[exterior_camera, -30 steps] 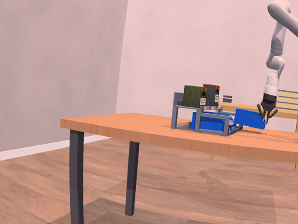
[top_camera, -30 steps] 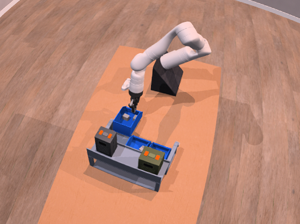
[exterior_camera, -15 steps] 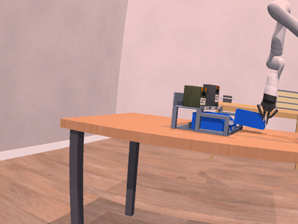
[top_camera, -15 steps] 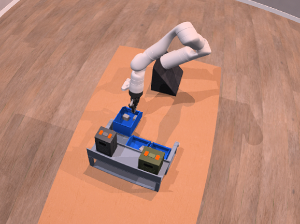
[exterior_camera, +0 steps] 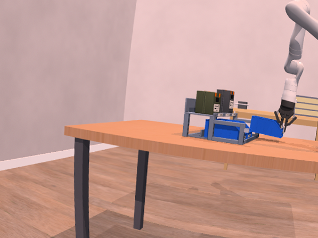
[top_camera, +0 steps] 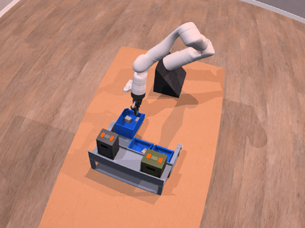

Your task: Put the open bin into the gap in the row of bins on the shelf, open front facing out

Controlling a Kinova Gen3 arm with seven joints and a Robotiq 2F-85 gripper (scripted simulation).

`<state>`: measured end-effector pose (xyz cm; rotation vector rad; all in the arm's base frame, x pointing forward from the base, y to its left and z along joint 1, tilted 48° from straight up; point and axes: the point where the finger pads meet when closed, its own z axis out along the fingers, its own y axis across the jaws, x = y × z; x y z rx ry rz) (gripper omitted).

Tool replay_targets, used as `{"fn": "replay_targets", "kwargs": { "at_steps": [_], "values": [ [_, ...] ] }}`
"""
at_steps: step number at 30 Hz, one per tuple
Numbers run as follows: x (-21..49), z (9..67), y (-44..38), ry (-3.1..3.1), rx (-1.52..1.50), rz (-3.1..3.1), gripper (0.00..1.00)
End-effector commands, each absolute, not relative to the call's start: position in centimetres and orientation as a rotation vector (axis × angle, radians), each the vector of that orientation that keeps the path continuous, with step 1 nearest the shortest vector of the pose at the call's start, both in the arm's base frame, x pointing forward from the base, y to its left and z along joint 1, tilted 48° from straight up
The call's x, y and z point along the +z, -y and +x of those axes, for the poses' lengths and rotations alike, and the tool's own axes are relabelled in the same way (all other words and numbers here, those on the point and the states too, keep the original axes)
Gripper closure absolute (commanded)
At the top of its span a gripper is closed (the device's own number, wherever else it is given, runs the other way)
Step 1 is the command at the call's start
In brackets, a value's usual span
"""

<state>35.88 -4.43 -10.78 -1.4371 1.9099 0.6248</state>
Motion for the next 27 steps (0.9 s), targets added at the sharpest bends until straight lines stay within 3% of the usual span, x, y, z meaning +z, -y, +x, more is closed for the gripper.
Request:
{"fn": "replay_targets", "kwargs": {
  "at_steps": [1,27],
  "values": [
    [-10.74,35.96,4.64,-1.912,0.619,-1.436,0.9],
    [-10.77,35.88,4.46,-1.906,0.699,-1.482,0.9]
  ]
}}
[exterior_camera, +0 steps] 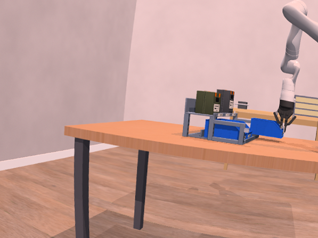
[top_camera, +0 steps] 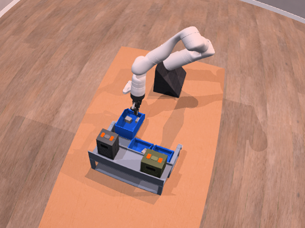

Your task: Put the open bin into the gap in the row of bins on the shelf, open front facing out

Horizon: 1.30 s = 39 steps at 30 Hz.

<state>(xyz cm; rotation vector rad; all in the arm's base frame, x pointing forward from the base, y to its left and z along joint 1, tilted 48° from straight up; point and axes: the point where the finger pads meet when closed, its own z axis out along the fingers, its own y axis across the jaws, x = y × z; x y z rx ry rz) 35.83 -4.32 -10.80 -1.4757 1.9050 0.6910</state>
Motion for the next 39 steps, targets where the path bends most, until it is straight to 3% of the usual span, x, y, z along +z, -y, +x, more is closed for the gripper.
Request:
{"fn": "replay_targets", "kwargs": {
  "at_steps": [1,39],
  "values": [
    [-10.8,35.9,4.5,-1.905,0.712,-1.489,0.9],
    [-10.9,37.8,4.8,-1.902,0.748,-1.512,0.9]
  ]
}}
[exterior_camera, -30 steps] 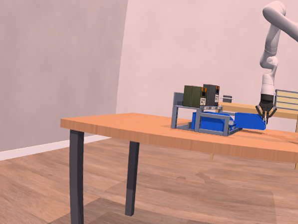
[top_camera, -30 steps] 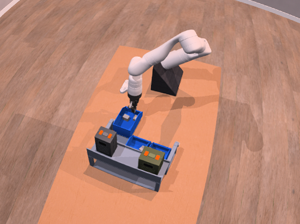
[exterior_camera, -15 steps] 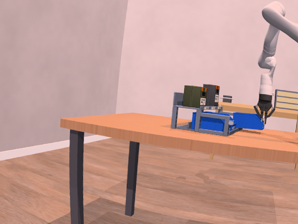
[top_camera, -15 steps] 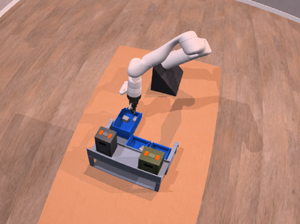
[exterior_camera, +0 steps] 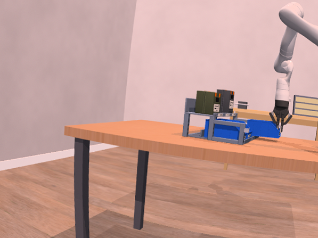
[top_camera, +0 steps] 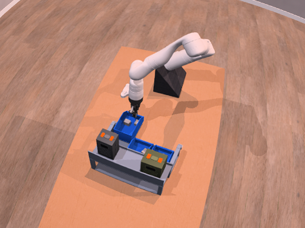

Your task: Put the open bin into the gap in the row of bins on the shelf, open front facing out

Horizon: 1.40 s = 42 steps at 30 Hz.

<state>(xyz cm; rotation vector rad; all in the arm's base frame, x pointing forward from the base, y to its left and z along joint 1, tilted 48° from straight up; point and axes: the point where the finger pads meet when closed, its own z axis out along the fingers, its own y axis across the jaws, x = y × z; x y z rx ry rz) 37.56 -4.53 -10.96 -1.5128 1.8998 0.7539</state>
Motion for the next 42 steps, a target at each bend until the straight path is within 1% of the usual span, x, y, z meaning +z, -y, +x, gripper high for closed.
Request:
{"fn": "replay_targets", "kwargs": {
  "at_steps": [1,42],
  "values": [
    [-10.9,37.8,4.8,-1.902,0.748,-1.512,0.9],
    [-11.1,39.7,5.0,-1.902,0.748,-1.512,0.9]
  ]
}}
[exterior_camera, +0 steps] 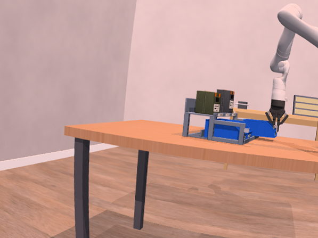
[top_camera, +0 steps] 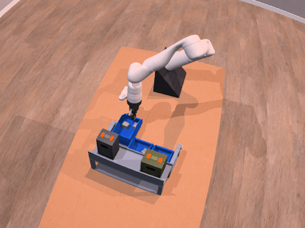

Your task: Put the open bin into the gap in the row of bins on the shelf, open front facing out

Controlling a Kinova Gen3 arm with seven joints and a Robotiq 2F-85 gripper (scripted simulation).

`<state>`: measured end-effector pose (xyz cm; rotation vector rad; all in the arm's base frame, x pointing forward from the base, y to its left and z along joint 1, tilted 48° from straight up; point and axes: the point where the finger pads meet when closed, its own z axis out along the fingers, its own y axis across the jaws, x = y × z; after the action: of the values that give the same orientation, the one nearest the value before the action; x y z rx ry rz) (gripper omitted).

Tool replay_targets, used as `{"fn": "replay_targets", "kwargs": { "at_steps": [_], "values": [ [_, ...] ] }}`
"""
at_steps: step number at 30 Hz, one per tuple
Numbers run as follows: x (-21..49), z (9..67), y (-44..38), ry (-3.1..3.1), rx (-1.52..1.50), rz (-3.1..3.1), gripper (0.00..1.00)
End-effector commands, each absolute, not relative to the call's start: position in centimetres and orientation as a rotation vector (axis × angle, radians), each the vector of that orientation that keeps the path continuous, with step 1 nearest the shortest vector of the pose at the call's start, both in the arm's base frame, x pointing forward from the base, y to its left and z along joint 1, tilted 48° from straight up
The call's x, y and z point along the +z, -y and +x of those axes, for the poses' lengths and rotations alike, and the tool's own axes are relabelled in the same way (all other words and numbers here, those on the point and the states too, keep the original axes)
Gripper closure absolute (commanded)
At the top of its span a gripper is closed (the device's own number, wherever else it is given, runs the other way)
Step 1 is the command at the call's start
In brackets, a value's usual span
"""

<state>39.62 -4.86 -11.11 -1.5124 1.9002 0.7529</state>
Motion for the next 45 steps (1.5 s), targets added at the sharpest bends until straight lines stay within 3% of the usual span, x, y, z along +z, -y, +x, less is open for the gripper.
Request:
{"fn": "replay_targets", "kwargs": {
  "at_steps": [1,45],
  "values": [
    [-11.1,39.7,5.0,-1.902,0.748,-1.512,0.9],
    [-11.3,42.5,5.5,-1.902,0.748,-1.512,0.9]
  ]
}}
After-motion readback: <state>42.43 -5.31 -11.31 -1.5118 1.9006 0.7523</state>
